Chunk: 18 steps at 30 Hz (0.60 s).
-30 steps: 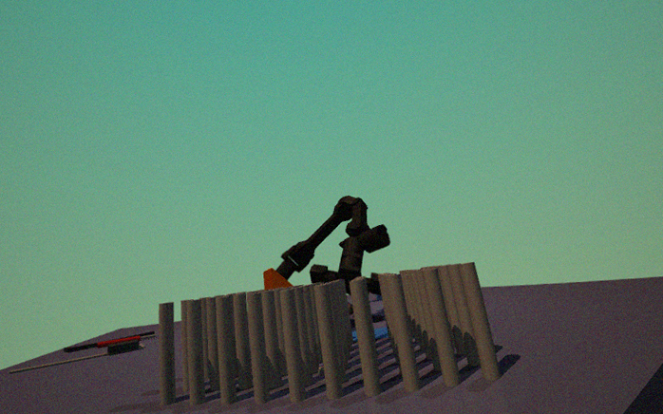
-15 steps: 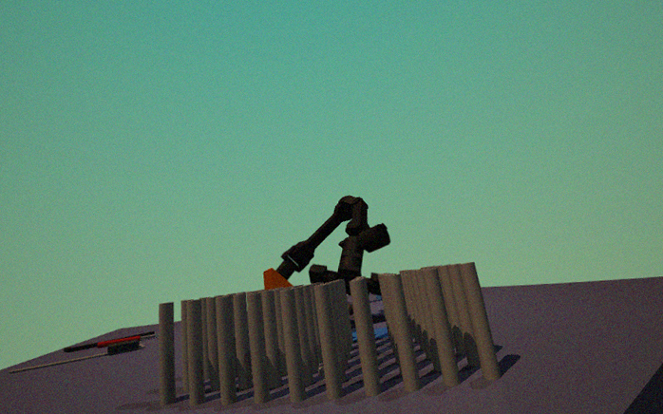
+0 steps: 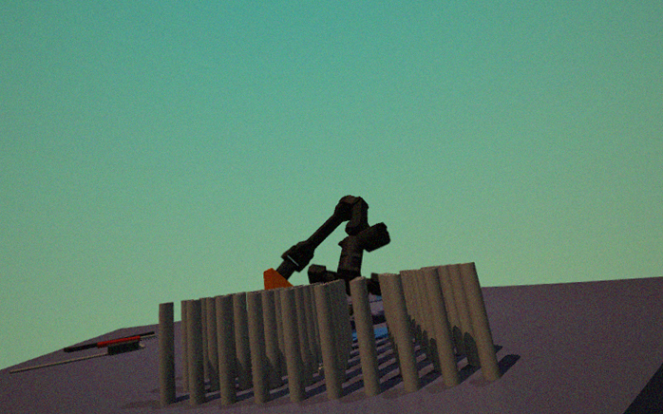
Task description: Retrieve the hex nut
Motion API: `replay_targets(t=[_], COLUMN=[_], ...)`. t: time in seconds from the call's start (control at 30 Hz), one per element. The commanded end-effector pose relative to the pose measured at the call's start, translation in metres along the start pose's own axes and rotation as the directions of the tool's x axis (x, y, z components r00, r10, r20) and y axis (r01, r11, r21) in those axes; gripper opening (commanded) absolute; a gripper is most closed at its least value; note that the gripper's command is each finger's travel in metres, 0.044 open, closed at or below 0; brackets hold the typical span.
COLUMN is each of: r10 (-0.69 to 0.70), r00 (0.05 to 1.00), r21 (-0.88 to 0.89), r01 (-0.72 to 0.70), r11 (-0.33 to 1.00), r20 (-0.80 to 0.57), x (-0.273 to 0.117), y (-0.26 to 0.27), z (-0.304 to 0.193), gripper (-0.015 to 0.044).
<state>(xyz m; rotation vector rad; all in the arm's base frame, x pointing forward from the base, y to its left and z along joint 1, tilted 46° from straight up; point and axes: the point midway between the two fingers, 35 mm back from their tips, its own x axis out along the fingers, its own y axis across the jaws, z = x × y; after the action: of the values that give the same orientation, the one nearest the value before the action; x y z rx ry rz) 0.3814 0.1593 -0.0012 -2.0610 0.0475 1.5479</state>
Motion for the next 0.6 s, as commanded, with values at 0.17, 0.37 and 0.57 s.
replay_targets(t=[0.17, 0.37, 0.57], r10=[-0.004, -0.005, -0.005], r00=[1.0, 1.0, 1.0], r21=[0.0, 0.0, 0.0], r01=[0.004, 0.005, 0.005], r11=[1.0, 1.0, 1.0], r20=[-0.01, -0.01, -0.011], x=[0.003, 0.006, 0.009], y=[0.0, 0.0, 0.001], z=[-0.01, -0.014, -0.018], gripper=[0.0, 0.0, 0.0])
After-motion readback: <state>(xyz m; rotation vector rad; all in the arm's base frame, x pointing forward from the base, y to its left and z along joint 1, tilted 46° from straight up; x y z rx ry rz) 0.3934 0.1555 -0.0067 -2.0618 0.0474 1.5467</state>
